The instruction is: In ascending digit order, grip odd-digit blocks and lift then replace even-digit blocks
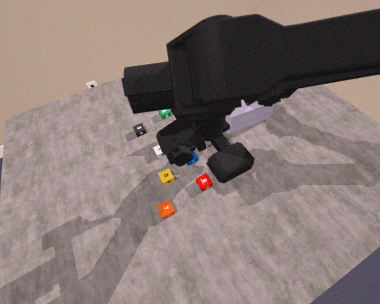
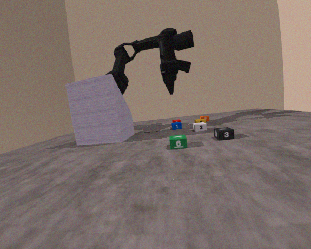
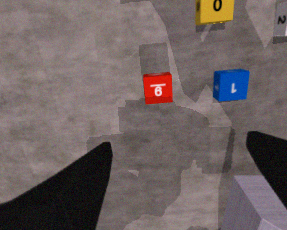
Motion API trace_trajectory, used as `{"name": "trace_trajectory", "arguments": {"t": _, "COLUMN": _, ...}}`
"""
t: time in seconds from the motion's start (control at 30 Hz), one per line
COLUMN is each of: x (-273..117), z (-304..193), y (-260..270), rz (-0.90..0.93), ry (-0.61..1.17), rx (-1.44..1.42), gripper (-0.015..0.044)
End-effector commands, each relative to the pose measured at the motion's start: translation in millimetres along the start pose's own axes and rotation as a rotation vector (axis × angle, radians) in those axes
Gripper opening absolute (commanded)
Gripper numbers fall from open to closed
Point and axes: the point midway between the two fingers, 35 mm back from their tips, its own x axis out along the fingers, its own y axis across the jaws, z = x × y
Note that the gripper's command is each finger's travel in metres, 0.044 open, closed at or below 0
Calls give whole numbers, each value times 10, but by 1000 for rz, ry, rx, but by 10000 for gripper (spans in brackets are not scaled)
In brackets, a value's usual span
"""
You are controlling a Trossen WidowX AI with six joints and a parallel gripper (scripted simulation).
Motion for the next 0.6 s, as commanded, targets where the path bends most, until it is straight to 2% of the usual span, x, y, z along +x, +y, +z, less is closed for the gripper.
{"name": "trace_trajectory", "arguments": {"t": 0.0, "x": -2, "z": 1, "y": 15, "rz": 5, "ry": -2, "rx": 3, "gripper": 400}}
{"name": "trace_trajectory", "arguments": {"t": 0.23, "x": -16, "z": 73, "y": 31, "rz": 5, "ry": -2, "rx": 2, "gripper": 400}}
{"name": "trace_trajectory", "arguments": {"t": 0.57, "x": -29, "z": 1137, "y": 280, "rz": 5, "ry": -7, "rx": -6, "gripper": 400}}
